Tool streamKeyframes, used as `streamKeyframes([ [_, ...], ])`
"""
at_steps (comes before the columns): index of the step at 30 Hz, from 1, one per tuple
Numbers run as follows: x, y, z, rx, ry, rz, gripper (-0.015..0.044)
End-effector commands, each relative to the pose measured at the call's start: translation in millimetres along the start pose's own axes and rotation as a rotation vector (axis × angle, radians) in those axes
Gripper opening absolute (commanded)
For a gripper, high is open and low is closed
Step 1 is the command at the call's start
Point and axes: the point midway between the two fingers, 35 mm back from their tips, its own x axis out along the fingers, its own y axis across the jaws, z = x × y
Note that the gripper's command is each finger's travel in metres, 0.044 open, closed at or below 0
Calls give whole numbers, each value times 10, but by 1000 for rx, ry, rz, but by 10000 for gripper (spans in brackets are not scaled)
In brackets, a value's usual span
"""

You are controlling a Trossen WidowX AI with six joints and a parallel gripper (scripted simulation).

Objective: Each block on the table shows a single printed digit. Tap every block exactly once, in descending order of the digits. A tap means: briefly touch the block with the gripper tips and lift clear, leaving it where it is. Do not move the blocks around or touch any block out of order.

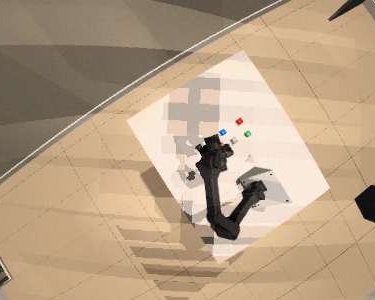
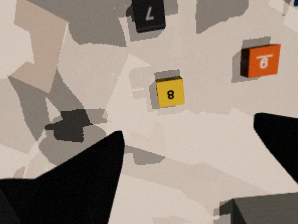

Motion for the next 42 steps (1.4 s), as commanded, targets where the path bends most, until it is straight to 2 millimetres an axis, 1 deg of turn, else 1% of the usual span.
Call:
streamKeyframes([
  [1,-3,19,-6,7,-1,5,400],
  [12,-6,23,13,6,-1,5,400],
  [14,-21,51,156,6,-2,5,400],
  [19,-28,148,680,3,-4,5,400],
  [21,-16,171,812,3,-4,6,400],
  [42,-14,173,829,2,-5,6,400],
])
